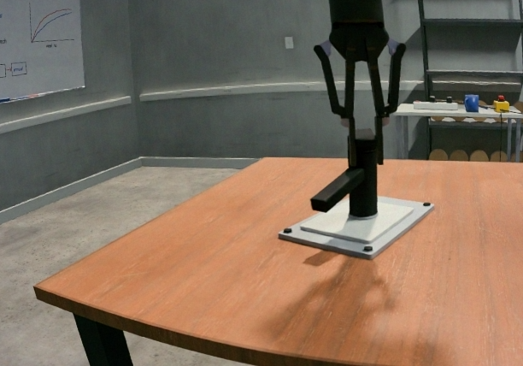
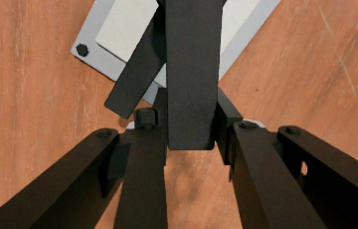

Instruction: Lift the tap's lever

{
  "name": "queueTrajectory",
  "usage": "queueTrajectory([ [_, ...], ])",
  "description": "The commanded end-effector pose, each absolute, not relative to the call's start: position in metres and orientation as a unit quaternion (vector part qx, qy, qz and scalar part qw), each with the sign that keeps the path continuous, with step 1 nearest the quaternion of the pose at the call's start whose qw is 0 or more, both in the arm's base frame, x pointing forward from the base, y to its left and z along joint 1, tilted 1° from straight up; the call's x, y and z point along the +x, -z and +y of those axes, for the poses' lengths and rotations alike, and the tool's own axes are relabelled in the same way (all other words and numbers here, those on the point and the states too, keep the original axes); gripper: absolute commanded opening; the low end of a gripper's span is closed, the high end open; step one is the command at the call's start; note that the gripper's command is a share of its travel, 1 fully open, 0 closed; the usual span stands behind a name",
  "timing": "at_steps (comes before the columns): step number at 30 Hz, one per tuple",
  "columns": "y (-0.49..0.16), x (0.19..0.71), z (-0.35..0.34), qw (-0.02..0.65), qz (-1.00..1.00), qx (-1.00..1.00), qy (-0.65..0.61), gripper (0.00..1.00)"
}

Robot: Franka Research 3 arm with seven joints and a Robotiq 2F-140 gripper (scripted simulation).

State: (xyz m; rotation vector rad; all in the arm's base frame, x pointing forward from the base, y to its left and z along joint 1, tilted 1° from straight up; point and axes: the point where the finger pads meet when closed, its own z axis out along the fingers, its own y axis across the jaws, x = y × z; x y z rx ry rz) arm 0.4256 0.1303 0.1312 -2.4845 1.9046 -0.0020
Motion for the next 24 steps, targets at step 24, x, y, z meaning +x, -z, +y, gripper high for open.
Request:
queueTrajectory([
  [24, -0.144, 0.427, 0.126, 0.005, 0.609, -0.794, 0.002, 0.1],
])
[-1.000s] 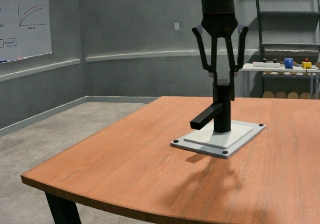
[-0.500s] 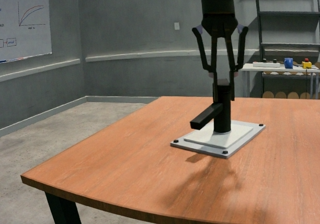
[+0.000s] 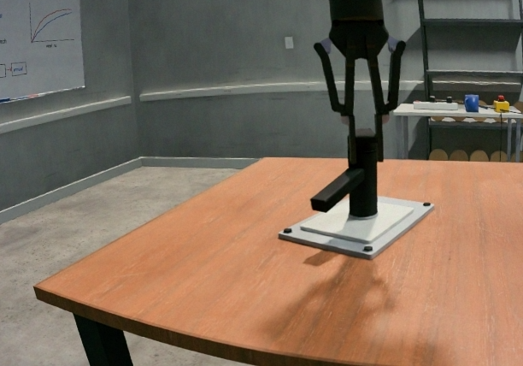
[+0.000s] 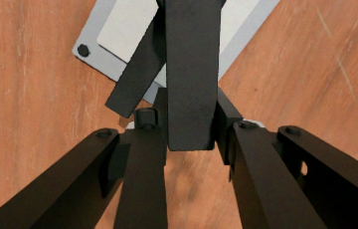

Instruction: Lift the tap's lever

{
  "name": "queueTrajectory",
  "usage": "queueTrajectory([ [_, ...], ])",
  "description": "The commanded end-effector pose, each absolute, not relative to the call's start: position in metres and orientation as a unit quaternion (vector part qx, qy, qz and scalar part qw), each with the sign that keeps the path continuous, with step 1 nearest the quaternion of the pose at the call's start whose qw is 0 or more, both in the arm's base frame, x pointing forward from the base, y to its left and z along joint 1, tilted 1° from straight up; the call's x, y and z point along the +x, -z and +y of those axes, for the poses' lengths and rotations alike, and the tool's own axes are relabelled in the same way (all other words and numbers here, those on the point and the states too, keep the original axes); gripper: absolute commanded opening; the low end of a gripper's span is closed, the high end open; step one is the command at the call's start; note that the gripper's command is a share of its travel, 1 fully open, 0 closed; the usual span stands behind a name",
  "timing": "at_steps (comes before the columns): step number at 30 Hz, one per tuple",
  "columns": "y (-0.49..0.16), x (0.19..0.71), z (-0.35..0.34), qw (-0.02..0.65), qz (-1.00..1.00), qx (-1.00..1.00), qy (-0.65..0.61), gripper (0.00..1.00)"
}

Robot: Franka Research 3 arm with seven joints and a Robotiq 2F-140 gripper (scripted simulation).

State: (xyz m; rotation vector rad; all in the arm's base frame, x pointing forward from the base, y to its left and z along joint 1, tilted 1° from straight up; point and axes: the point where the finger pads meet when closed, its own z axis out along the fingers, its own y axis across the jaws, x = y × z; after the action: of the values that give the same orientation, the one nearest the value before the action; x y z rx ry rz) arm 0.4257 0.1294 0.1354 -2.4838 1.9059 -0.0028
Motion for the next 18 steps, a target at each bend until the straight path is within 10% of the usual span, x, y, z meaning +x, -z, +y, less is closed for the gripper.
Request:
queueTrajectory([
  [1, -0.146, 0.427, 0.125, 0.005, 0.609, -0.794, 0.002, 0.1],
  [18, -0.16, 0.429, 0.117, 0.005, 0.609, -0.794, 0.002, 0.1],
])
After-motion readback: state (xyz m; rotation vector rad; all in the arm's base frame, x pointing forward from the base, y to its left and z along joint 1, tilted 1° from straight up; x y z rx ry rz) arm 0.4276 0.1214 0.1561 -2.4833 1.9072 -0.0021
